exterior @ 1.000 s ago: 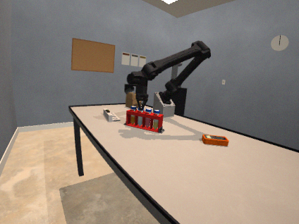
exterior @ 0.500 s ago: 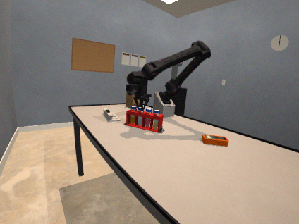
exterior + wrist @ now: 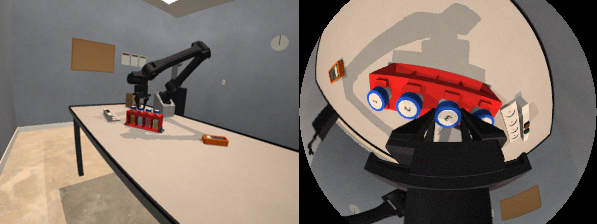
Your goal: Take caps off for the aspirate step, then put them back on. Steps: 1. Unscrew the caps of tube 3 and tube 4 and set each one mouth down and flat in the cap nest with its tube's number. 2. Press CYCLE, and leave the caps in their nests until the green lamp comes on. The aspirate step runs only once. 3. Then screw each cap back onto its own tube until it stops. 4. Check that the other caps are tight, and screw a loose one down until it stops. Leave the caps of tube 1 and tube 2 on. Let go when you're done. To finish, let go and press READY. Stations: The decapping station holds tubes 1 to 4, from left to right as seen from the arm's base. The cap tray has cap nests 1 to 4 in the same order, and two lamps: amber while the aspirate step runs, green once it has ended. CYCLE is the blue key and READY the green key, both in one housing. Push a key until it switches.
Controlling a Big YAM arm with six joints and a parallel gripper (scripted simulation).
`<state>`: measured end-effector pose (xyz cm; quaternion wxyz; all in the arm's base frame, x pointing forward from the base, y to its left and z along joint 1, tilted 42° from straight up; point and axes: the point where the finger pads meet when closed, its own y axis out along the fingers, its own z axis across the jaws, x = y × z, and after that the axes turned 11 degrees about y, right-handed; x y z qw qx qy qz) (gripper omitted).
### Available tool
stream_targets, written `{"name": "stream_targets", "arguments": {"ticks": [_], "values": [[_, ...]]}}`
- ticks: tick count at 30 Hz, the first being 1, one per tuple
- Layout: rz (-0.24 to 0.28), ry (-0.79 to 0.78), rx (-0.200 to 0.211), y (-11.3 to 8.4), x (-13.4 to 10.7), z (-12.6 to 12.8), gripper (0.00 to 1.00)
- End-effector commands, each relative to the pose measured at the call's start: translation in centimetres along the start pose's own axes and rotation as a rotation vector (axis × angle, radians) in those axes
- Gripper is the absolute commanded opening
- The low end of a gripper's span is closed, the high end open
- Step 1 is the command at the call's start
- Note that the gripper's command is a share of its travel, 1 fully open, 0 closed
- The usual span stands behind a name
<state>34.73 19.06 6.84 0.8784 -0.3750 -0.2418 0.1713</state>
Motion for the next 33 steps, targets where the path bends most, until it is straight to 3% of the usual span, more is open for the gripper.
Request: {"name": "stream_targets", "arguments": {"ticks": [1, 6, 8, 21, 30, 31, 33], "values": [[0.002, -0.281, 0.004, -0.21, 0.25, -0.50, 0.00], [0.001, -0.484, 0.003, -0.27, 0.29, -0.53, 0.00], [0.001, -0.484, 0.003, -0.27, 0.29, -0.53, 0.00], [-0.001, -1.119, 0.003, -0.30, 0.41, -0.47, 0.00], [-0.008, -1.138, -0.011, -0.52, 0.77, -0.11, 0.00], [-0.008, -1.138, -0.011, -0.52, 0.77, -0.11, 0.49], [-0.008, -1.138, -0.011, -0.53, 0.77, -0.12, 0.49]]}}
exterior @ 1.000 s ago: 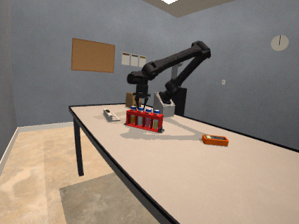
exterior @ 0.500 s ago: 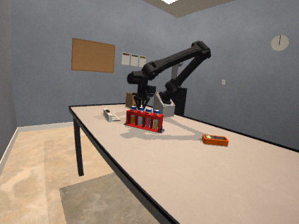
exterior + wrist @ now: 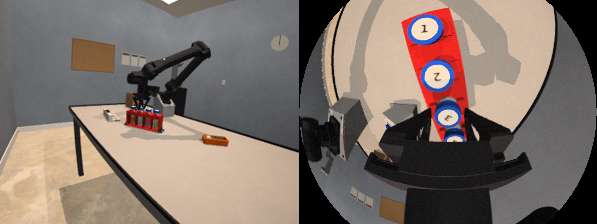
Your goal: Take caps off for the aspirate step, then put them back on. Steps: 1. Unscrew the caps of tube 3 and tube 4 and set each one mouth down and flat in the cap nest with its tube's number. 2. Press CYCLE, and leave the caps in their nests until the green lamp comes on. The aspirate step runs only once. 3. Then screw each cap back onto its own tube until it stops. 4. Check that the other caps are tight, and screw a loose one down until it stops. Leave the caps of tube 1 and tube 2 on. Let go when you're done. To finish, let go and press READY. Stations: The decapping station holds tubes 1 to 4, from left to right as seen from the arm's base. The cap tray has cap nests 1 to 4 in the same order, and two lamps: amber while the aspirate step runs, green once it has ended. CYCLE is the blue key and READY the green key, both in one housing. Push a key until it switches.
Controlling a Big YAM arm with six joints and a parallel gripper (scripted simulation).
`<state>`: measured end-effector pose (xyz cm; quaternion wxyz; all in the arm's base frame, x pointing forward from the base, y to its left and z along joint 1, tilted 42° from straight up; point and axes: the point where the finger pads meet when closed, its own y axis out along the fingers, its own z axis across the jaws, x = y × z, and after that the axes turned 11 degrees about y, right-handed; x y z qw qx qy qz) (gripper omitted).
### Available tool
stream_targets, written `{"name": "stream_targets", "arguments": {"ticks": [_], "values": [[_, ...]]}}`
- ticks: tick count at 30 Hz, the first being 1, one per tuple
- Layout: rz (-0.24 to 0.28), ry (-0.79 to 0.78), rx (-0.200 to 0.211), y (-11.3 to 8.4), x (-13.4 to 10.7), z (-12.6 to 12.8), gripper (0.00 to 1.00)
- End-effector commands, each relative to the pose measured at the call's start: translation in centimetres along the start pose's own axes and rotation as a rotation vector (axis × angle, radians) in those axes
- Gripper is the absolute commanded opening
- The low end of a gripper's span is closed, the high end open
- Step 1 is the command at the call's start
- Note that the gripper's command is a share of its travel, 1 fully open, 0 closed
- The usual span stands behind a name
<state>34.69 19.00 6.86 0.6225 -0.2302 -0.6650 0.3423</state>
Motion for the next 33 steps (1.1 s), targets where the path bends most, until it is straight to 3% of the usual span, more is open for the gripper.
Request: {"name": "stream_targets", "arguments": {"ticks": [1, 10, 13, 15, 16, 17, 18, 19, 20, 21, 22, 23, 24, 26, 27, 29, 30, 31, 32, 33], "values": [[-0.002, -0.038, -0.013, -0.48, 0.28, -0.79, 0.49], [-0.002, -0.038, -0.013, -0.48, 0.28, -0.79, 0.49], [-0.002, 0.242, 0.002, -0.20, -0.17, -0.63, 0.49], [-0.005, 0.372, -0.026, -0.78, 0.26, -1.14, 0.49], [-0.005, 0.379, -0.013, -0.47, 0.27, -0.80, 0.49], [-0.009, 0.457, -0.038, -1.06, 0.51, -1.26, 0.49], [-0.005, 0.462, -0.012, -0.47, 0.28, -0.80, 0.49], [-0.010, 0.540, -0.037, -1.06, 0.52, -1.26, 0.49], [-0.006, 0.545, -0.012, -0.47, 0.28, -0.80, 0.49], [-0.012, 0.623, -0.037, -1.06, 0.52, -1.26, 0.49], [-0.006, 0.629, -0.012, -0.47, 0.28, -0.80, 0.49], [-0.014, 0.707, -0.037, -1.06, 0.52, -1.26, 0.49], [-0.007, 0.712, -0.012, -0.47, 0.28, -0.80, 0.49], [-0.007, 0.712, -0.012, -0.47, 0.28, -0.80, 0.49], [-0.015, 0.790, -0.036, -1.04, 0.53, -1.25, 0.49], [-0.008, 0.878, -0.012, -0.47, 0.28, -0.80, 0.49], [-0.018, 0.957, -0.035, -1.06, 0.52, -1.27, 0.49], [-0.008, 0.962, -0.011, -0.47, 0.28, -0.80, 0.49], [-0.020, 1.040, -0.035, -1.06, 0.52, -1.27, 0.49], [-0.009, 1.045, -0.011, -0.47, 0.28, -0.80, 0.49]]}}
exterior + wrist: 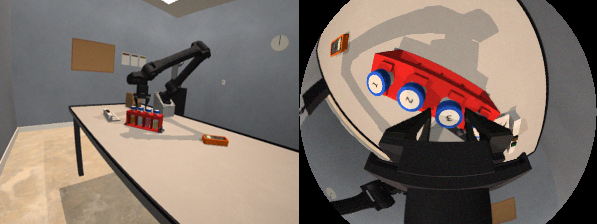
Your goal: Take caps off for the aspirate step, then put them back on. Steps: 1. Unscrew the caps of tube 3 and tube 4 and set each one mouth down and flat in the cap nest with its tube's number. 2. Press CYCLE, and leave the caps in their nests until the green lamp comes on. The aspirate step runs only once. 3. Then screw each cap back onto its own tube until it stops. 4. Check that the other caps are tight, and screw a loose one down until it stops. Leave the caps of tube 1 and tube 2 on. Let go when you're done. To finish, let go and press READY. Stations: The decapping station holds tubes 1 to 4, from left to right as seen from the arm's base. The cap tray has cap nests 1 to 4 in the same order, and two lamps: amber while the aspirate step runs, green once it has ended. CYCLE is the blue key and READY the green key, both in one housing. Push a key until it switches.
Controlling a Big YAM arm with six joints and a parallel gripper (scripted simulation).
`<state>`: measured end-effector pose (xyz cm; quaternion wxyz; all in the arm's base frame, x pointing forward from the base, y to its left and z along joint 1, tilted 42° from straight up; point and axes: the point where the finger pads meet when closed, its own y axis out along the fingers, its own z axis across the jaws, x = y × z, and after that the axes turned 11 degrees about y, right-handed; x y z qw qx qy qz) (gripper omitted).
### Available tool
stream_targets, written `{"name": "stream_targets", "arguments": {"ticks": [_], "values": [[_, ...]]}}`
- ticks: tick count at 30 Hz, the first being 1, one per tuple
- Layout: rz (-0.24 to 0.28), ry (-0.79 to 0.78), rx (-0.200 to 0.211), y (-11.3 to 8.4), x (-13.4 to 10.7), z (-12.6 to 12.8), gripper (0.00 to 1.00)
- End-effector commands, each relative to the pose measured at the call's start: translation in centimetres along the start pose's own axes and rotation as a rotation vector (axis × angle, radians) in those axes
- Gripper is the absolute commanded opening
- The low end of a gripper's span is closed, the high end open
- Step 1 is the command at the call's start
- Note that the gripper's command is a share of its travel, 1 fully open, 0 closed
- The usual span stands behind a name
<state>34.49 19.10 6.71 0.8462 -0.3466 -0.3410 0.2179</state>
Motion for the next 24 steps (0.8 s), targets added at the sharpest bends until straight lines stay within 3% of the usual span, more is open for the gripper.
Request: {"name": "stream_targets", "arguments": {"ticks": [1, 4, 5, 6, 7, 10, 12, 24], "values": [[-0.037, 0.258, -0.035, -1.28, 1.44, -0.52, 0.49], [-0.017, 0.347, -0.019, -0.68, 0.93, -0.41, 0.49], [-0.040, 0.425, -0.032, -1.28, 1.45, -0.52, 0.49], [-0.018, 0.430, -0.019, -0.68, 0.93, -0.41, 0.49], [-0.041, 0.508, -0.031, -1.28, 1.45, -0.52, 0.49], [-0.019, 0.514, -0.018, -0.68, 0.93, -0.41, 0.49], [-0.044, 0.675, -0.028, -1.28, 1.45, -0.52, 0.49], [-0.051, 1.175, -0.016, -1.28, 1.45, -0.52, 0.49]]}}
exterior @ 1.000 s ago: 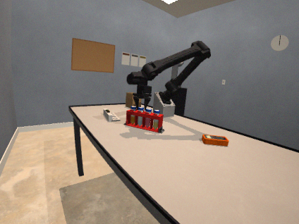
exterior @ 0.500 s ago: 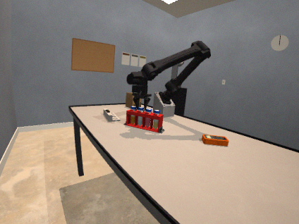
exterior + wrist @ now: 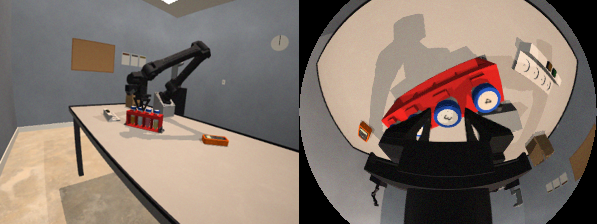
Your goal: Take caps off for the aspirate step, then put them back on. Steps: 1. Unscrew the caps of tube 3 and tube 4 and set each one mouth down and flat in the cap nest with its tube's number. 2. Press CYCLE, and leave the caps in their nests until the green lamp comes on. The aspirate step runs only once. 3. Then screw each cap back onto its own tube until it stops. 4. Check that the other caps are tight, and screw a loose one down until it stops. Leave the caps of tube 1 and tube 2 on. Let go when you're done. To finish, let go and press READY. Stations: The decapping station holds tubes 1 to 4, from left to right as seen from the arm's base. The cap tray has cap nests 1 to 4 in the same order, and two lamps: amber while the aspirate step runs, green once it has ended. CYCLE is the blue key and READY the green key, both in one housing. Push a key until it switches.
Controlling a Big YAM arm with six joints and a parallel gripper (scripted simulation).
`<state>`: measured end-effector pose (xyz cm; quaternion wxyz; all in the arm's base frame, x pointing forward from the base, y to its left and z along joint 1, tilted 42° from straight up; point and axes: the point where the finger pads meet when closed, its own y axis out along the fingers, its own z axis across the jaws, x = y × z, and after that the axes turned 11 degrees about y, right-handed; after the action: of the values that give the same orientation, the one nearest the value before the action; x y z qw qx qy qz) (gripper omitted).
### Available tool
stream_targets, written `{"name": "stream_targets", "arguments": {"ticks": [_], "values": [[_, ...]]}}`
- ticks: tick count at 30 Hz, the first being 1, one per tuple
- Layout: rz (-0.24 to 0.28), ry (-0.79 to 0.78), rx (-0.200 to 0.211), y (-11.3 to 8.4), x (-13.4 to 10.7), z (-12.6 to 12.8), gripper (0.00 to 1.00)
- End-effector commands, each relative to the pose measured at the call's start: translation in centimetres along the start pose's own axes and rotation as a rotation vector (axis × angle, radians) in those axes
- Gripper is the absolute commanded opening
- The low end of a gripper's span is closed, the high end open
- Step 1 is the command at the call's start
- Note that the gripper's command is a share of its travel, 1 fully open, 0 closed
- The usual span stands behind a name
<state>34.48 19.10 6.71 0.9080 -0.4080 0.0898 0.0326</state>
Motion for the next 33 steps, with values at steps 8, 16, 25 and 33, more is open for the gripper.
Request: {"name": "stream_targets", "arguments": {"ticks": [8, 16, 25, 33], "values": [[-0.053, 0.457, 0.017, -1.39, 1.97, 1.21, 0.49], [-0.040, 0.806, 0.017, -0.94, 1.60, 0.53, 0.49], [-0.039, 1.136, 0.026, -1.02, 1.81, 0.65, 0.49], [-0.037, 1.471, 0.035, -1.18, 1.92, 0.78, 0.49]]}}
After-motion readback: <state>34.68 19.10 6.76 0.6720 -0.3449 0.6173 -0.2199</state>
